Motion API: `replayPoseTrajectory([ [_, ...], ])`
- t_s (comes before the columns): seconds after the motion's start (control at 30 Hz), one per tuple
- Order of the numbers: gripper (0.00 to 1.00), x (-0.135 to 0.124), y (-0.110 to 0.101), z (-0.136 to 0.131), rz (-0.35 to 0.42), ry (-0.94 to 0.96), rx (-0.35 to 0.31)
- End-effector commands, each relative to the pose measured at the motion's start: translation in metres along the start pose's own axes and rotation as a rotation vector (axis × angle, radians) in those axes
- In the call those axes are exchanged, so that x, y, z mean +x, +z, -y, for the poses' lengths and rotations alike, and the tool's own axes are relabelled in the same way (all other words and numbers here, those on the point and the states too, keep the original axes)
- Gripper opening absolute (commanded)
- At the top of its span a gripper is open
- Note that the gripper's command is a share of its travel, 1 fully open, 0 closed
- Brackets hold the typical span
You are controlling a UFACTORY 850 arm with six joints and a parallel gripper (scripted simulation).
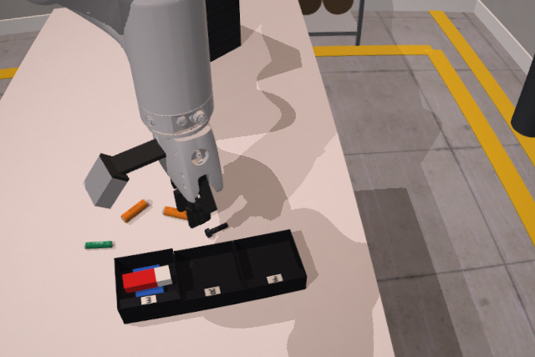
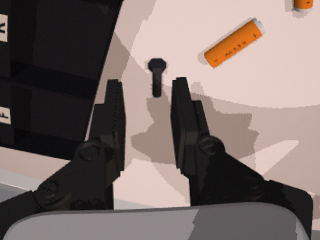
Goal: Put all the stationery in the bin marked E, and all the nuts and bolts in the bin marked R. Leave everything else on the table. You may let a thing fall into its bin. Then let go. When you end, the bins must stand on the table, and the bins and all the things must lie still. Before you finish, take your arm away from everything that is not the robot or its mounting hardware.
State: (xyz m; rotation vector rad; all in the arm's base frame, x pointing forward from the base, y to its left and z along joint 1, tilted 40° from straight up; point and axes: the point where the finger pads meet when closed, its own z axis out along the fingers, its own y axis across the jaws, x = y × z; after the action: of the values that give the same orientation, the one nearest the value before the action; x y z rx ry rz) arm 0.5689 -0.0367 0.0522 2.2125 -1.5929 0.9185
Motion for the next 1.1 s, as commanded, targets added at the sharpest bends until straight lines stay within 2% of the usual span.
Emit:
replayPoseTrajectory([
  [0.0,0.29,-0.039,-0.004,-0.009,0.000,-0.004,0.002],
  [0.2,0.29,-0.046,-0.004,-0.011,0.000,-0.004,0.002],
  [1.07,0.29,-0.036,-0.004,-0.008,0.000,-0.004,0.002],
])
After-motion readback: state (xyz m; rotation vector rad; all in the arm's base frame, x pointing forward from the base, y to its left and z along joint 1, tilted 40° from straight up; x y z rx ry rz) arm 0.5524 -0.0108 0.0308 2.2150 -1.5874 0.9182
